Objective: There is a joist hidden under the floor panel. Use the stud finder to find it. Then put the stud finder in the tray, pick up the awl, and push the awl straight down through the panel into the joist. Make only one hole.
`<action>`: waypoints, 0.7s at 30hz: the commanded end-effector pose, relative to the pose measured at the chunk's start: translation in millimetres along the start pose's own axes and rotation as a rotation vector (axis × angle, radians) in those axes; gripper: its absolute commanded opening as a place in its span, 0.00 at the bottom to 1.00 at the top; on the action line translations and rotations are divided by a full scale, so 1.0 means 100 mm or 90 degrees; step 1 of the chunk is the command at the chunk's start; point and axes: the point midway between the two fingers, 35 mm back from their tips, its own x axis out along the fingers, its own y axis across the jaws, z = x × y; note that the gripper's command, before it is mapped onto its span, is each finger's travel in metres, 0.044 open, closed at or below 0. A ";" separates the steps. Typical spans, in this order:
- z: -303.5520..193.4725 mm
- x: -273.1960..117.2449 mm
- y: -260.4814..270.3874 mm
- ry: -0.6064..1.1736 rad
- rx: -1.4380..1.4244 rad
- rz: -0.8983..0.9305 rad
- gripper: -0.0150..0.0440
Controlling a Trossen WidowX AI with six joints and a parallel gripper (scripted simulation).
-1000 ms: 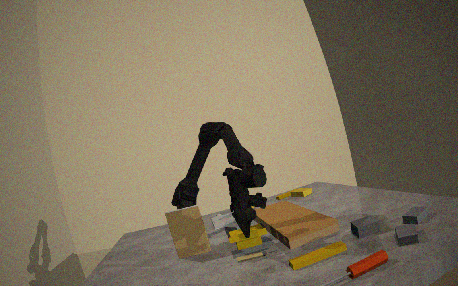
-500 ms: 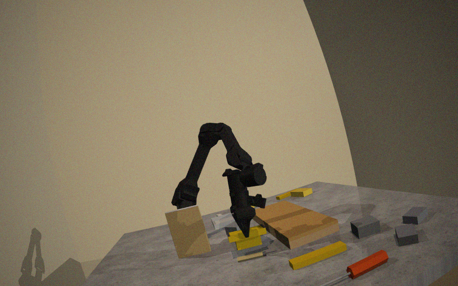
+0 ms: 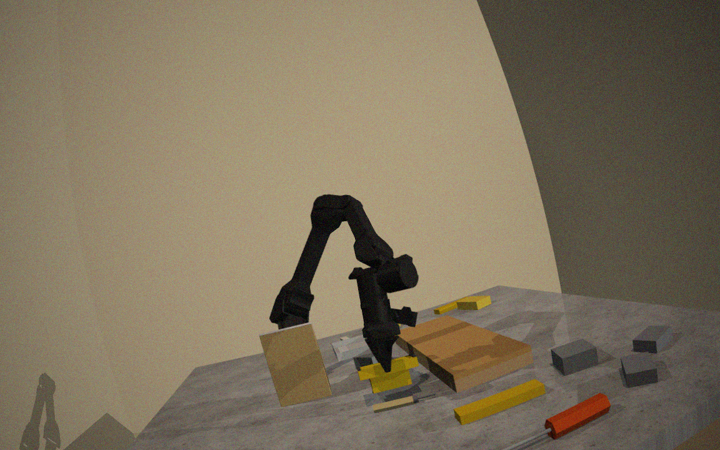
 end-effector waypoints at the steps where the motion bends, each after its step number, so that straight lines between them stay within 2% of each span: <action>1: 0.02 -0.04 -0.01 -0.006 0.002 -0.024 0.25; 21: 0.02 -0.03 0.04 -0.002 0.008 -0.095 0.25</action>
